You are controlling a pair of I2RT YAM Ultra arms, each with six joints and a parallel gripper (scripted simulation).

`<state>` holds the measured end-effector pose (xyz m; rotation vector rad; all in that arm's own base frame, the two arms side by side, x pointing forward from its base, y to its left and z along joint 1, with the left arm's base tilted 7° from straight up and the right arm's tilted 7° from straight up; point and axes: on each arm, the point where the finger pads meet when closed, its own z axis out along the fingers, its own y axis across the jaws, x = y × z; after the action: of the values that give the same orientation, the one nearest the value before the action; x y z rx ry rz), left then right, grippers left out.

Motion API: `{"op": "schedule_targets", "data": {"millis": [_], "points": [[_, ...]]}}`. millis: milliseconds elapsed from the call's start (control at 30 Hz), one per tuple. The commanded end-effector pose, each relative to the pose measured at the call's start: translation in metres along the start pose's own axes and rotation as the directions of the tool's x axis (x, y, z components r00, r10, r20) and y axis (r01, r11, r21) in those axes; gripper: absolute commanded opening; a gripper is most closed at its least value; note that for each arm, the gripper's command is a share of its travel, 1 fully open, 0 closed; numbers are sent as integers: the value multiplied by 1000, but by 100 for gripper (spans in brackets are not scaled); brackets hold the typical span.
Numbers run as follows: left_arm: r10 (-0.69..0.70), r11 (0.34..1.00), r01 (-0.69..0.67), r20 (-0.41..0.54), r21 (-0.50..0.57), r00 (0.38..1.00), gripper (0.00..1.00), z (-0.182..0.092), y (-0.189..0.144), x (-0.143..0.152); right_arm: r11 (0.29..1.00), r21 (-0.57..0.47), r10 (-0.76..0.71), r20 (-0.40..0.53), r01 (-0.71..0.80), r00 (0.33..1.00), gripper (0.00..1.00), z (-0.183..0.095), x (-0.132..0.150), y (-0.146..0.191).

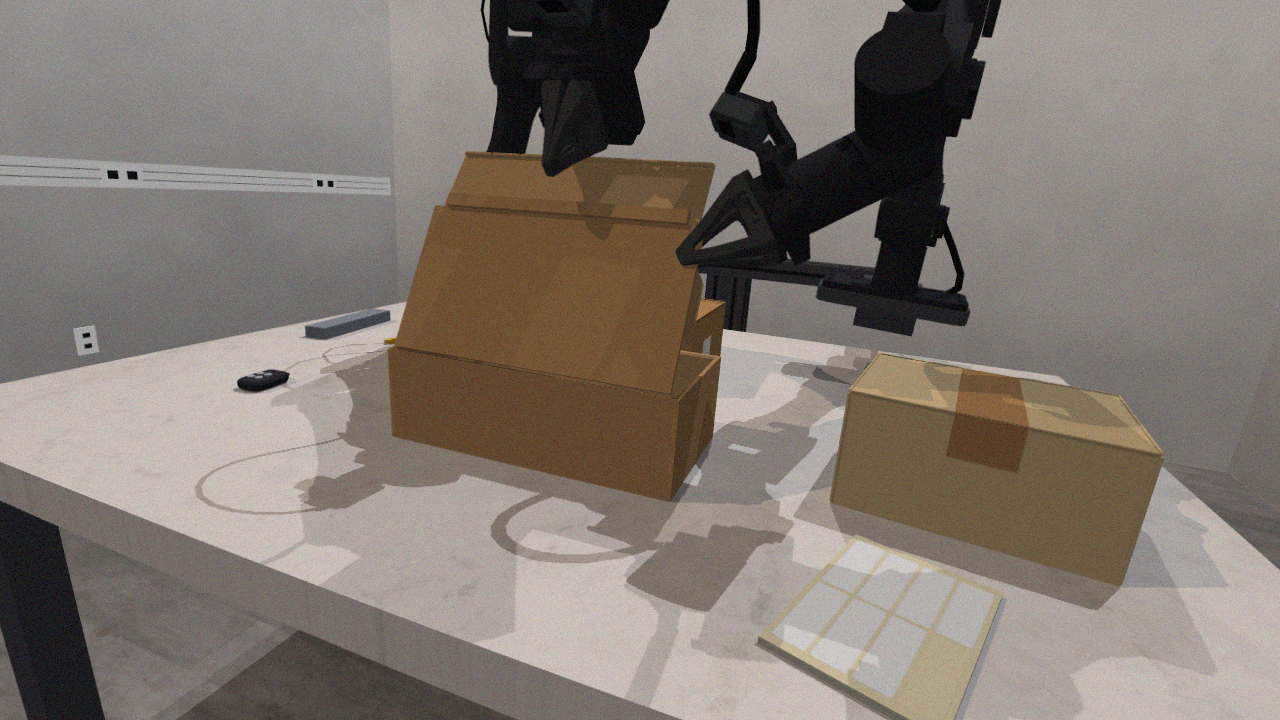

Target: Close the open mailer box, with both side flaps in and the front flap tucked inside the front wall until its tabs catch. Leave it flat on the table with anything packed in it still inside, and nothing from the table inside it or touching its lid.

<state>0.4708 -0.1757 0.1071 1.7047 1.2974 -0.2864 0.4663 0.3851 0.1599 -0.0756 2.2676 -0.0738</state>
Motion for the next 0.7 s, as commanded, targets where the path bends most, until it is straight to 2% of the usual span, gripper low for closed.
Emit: {"op": "schedule_targets", "data": {"millis": [0, 600, 667], "points": [[-34, 999, 33, 16, 28, 999, 1, 6, -7, -1, 1000, -9, 24, 43, -24, 999, 1, -16, -20, -4], [-34, 999, 33, 16, 28, 999, 1, 6, -7, -1, 1000, -5, 25, 36, -25, 999, 1, -14, -17, -5], [-34, 999, 33, 16, 28, 999, 1, 6, -7, -1, 999, -20, 45, 56, -44, 997, 1, -23, -27, -6]]}}
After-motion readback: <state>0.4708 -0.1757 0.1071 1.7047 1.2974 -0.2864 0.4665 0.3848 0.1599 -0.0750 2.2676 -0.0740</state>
